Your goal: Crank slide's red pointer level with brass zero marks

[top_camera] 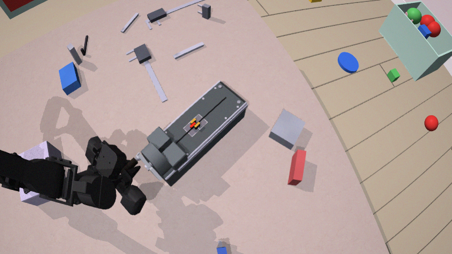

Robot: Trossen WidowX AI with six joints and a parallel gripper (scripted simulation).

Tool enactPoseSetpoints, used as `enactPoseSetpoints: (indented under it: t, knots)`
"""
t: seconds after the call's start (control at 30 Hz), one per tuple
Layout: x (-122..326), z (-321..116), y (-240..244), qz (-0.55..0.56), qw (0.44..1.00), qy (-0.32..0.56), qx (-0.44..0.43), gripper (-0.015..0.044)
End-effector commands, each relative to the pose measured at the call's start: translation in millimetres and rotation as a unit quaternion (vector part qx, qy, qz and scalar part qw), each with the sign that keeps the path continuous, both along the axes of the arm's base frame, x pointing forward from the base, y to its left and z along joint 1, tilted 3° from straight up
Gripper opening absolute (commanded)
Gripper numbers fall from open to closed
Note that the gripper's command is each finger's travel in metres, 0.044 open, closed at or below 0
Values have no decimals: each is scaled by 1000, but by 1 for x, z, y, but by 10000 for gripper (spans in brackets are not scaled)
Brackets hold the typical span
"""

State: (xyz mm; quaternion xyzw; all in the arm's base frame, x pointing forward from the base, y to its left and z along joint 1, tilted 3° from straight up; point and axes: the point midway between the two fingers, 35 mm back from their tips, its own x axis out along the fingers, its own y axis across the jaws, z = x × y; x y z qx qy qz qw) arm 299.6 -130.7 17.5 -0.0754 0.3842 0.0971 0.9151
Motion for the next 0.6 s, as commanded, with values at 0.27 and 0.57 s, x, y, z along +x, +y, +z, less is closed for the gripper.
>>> enactPoseSetpoints:
  t: [0.27,0.57]
  knots:
    - [-1,-15,5,1,1000,9,7,0]
    - [-1,-27,3,1,1000,9,6,0]
